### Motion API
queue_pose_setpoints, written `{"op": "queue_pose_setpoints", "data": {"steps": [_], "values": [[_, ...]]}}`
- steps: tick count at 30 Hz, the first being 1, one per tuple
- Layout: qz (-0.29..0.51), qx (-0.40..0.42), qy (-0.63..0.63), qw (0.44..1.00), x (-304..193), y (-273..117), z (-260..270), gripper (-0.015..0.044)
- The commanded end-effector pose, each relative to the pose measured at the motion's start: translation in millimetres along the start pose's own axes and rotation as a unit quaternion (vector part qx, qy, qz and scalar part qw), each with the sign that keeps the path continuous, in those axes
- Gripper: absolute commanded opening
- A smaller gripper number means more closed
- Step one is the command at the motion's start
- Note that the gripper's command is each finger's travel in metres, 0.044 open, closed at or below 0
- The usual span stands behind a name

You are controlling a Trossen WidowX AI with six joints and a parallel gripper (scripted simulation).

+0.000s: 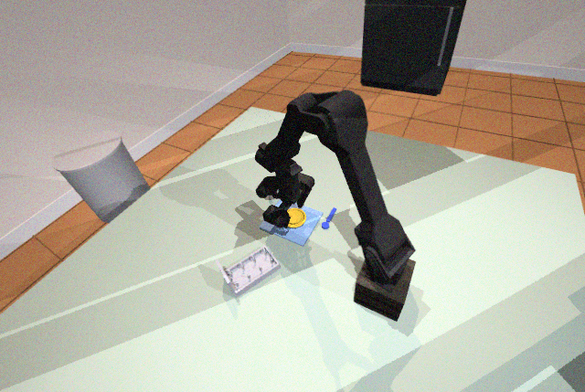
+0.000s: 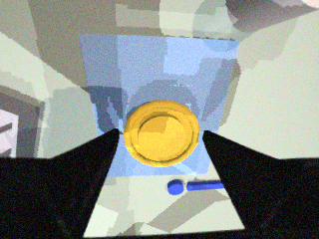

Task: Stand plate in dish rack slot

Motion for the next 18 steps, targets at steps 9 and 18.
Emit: {"op": "queue_pose_setpoints", "data": {"steps": [9, 18], "values": [[0.004, -0.002, 0.001, 1.0, -3.5, 11.4, 0.0, 0.04], [0.004, -0.002, 0.001, 1.0, -3.5, 11.4, 0.0, 0.0367]]}}
Point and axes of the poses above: the point midway between the two fingers, 35 mm back from their tips, its own y axis out along the fingers, its own z axis across the jaws, x = y × z, the point moved 4 cm from there along -y, back along the fingers, and after that the axes turned 2 degrees about y, right-handed, at the moved point
